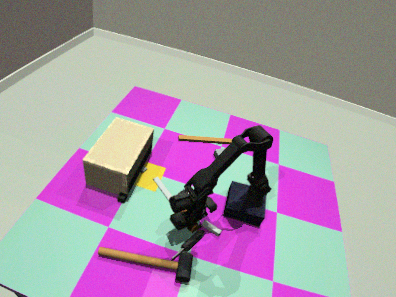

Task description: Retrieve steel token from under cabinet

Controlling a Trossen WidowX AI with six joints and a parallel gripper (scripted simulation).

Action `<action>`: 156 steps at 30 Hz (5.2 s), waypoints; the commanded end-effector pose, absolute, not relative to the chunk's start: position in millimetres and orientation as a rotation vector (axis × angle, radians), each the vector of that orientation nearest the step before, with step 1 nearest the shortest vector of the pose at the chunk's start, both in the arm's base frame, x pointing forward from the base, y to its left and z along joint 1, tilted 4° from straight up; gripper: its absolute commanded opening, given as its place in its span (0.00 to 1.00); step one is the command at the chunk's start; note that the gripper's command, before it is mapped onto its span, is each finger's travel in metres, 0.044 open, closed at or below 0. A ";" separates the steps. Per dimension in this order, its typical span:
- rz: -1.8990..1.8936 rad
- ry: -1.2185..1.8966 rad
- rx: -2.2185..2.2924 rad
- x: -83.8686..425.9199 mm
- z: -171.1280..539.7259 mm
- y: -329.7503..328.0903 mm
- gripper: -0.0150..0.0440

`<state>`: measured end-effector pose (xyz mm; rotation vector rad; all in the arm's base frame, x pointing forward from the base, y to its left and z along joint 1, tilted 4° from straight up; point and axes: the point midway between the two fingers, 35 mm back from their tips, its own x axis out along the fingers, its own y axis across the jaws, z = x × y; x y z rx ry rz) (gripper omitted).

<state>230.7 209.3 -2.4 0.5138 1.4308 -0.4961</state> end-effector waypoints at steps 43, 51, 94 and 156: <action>-0.484 1.428 0.520 246.6 1.8 252.2 0.25; -0.483 1.428 0.520 249.0 2.1 258.6 0.25; -0.483 1.426 0.521 278.1 4.8 256.1 0.25; -0.482 1.425 0.520 288.3 2.3 247.4 0.25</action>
